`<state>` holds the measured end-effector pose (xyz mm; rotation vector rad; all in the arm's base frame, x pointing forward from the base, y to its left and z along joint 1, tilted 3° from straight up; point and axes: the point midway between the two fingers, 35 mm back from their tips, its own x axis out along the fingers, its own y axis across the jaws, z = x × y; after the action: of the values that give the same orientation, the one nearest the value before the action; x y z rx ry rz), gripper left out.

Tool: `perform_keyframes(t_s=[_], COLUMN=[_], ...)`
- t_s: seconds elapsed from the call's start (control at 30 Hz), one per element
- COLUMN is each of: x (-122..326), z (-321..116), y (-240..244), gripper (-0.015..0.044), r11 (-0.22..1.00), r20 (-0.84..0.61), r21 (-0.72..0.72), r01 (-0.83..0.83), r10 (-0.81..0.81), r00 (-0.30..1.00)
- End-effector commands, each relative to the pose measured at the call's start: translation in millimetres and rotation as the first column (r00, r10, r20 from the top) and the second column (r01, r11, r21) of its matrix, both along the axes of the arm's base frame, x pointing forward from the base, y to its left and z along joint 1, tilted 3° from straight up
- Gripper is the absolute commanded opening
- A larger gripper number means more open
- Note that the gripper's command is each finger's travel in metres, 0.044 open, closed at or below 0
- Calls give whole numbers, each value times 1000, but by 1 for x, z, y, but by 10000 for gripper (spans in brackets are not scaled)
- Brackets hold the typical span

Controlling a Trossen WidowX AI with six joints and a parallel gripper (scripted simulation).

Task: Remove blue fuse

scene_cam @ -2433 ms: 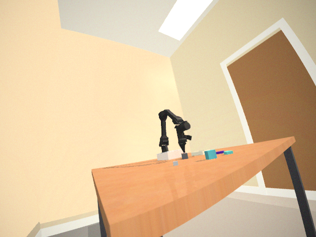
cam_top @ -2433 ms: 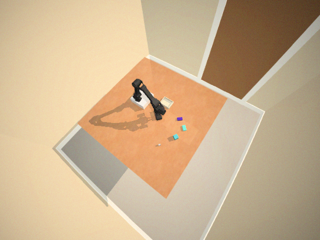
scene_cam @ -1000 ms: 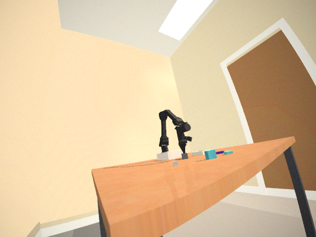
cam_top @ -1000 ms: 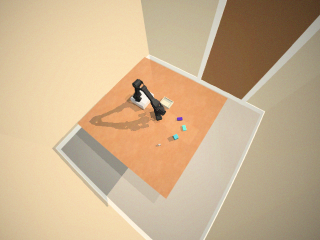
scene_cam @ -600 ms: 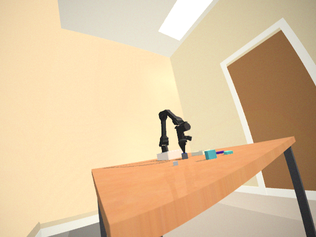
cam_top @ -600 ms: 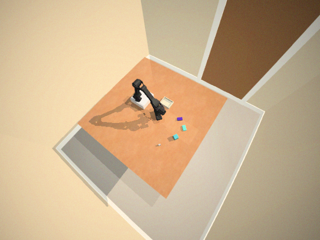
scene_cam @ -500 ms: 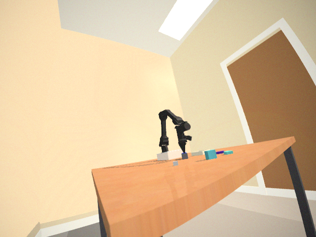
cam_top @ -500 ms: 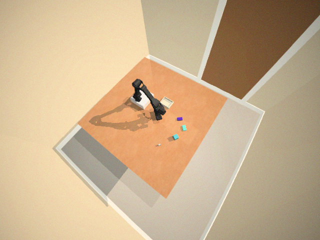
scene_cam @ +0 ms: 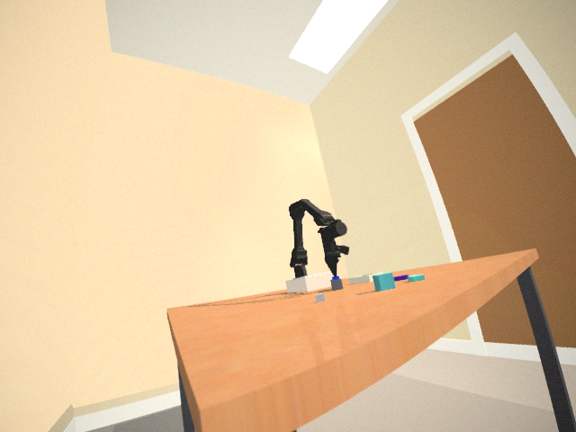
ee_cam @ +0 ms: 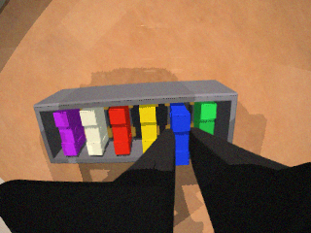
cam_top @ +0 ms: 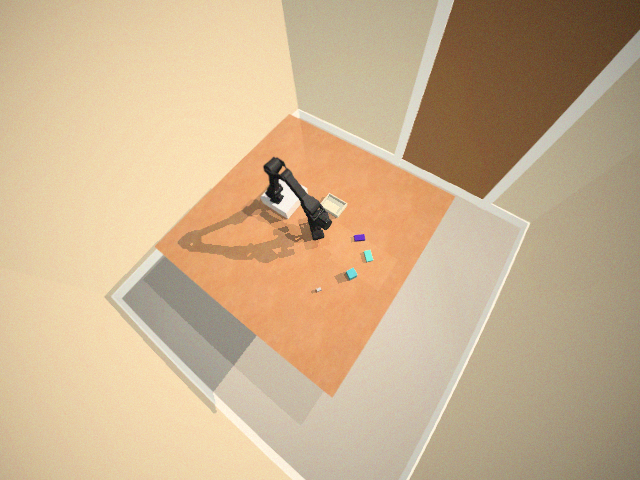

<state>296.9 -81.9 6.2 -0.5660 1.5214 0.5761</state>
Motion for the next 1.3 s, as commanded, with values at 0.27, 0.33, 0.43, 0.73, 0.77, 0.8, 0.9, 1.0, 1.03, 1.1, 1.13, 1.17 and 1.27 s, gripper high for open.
perform_keyframes(t_s=[0.27,0.33,0.43,0.73,0.77,0.8,0.9,1.0,1.03,1.1,1.13,1.17,1.27], x=[1,1,1,1,1,1,1,1,1,1,1,1,1], z=[7,8,9,14,14,15,16,18,18,19,20,20,22], y=[0,0,0,0,0,0,0,0,0,0,0,0,0], gripper=[0,0,0,0,0,0,0,0,0,0,0,0,0], r11=[1000,1000,1000,1000,1000,1000,1000,1000,1000,1000,1000,1000,1000], r20=[2,2,2,2,2,2,2,1,1,1,1,1,1], r21=[-3,-3,-3,-4,-4,-4,-4,-4,-4,-4,-4,-4,-5], r01=[-1,-1,-1,-1,-1,-1,-1,-1,-1,-1,-1,-2,-2], r10=[1,1,1,1,1,1,1,1,1,1,1,2,2], r00=[1000,1000,1000,1000,1000,1000,1000,1000,1000,1000,1000,1000,1000])
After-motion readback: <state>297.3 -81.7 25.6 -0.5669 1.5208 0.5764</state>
